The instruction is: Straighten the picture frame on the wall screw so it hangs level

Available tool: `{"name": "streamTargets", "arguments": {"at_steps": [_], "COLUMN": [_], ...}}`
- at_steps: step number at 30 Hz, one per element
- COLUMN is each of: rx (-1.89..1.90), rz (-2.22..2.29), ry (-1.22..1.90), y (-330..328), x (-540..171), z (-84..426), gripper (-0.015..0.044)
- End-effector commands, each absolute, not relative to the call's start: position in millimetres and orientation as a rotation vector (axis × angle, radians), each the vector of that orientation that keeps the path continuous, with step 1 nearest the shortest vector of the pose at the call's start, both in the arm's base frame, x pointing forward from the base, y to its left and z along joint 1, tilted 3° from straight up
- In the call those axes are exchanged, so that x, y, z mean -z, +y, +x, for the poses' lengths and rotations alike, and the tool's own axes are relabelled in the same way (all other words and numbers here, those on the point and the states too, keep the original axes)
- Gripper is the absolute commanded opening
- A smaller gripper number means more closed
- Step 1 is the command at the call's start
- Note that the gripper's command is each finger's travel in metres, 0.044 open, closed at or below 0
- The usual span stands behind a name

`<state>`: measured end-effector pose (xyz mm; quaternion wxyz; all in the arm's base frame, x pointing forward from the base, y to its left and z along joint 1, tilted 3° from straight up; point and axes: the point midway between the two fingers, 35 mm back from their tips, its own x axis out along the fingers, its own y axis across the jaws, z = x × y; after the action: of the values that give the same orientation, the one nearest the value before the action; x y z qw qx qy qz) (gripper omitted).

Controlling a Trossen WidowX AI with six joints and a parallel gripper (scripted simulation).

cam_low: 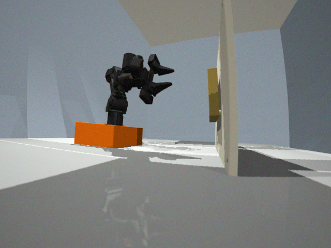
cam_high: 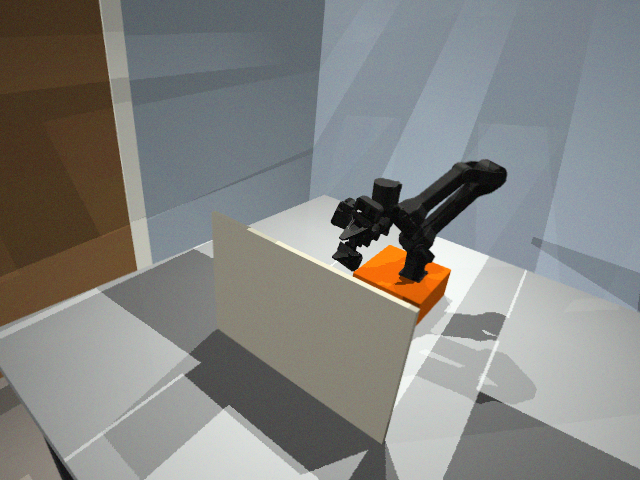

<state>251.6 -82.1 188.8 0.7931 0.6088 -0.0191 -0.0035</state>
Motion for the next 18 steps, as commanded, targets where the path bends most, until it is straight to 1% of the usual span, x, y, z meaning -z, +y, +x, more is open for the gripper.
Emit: {"name": "streamTargets", "arguments": {"at_steps": [1, 13, 18], "rx": [0.006, 0.009, -0.014], "rz": [1.275, 1.176, 1.148], "ry": [-0.029, 0.008, -0.002], "y": [-78, -49, -49], "x": [-195, -194, -193], "z": [238, 189, 188], "gripper": [0.0260, 0.0260, 0.0260]}}
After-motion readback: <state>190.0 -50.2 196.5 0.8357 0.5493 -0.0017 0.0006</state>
